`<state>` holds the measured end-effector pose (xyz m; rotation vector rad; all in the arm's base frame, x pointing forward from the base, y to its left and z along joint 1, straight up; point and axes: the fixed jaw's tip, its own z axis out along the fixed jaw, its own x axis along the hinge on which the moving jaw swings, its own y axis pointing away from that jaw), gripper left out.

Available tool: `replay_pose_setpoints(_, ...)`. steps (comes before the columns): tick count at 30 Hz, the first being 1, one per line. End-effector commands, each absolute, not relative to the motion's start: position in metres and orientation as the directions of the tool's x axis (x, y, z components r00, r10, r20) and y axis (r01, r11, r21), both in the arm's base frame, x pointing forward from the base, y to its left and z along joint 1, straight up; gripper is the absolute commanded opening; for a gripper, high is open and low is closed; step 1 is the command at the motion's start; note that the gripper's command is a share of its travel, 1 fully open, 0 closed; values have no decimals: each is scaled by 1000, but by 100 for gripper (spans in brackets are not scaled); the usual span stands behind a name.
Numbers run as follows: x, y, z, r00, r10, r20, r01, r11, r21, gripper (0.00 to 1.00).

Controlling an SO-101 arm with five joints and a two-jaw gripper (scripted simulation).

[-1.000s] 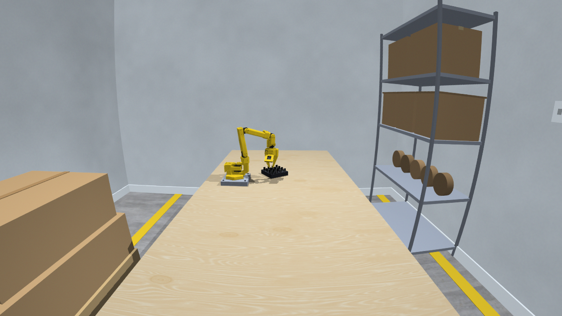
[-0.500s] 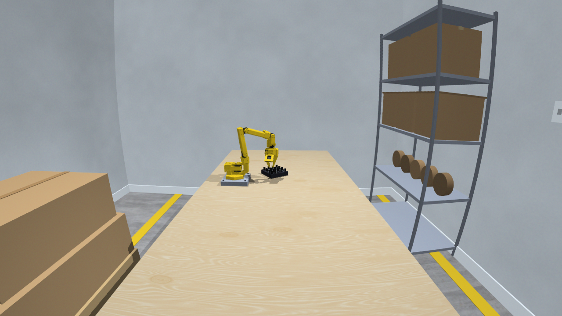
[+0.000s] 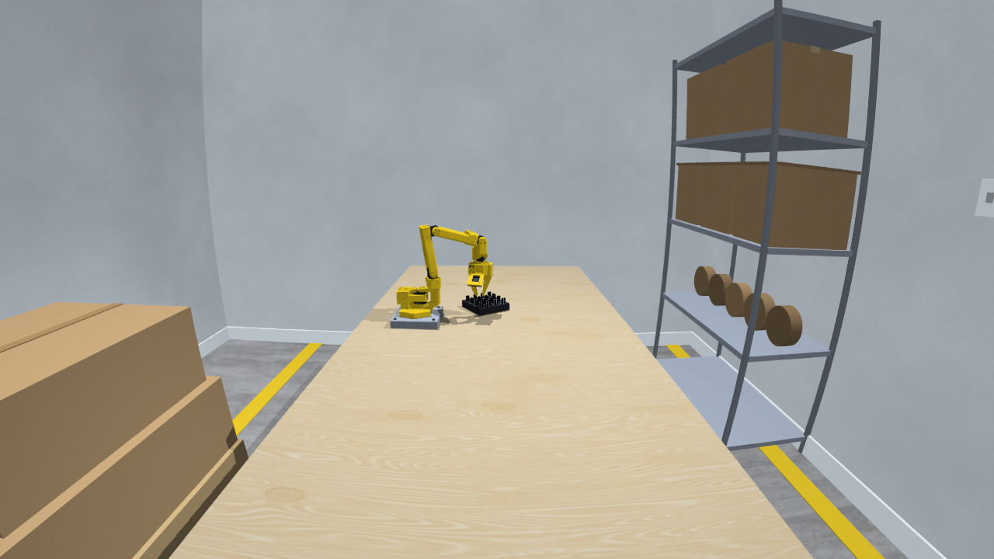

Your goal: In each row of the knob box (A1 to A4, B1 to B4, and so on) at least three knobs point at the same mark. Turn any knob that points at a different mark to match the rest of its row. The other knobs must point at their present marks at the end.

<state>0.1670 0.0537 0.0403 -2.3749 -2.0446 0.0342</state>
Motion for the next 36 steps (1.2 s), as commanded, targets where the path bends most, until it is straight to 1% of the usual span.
replay_pose_setpoints(1, 170, 52, 45, 187, 982, 0, 982, -187, 0, 9)
replay_pose_setpoints(8, 171, 50, 46, 240, 971, 0, 971, -240, 0, 9)
replay_pose_setpoints(21, 174, 40, 48, 469, 883, 0, 883, -469, 1, 10)
replay_pose_setpoints(23, 174, 40, 48, 469, 883, 0, 883, -469, 1, 10)
replay_pose_setpoints(30, 177, 31, 49, 635, 773, 1, 773, -635, 1, 12)
replay_pose_setpoints(36, 178, 22, 51, 780, 625, 2, 625, -780, 1, 13)
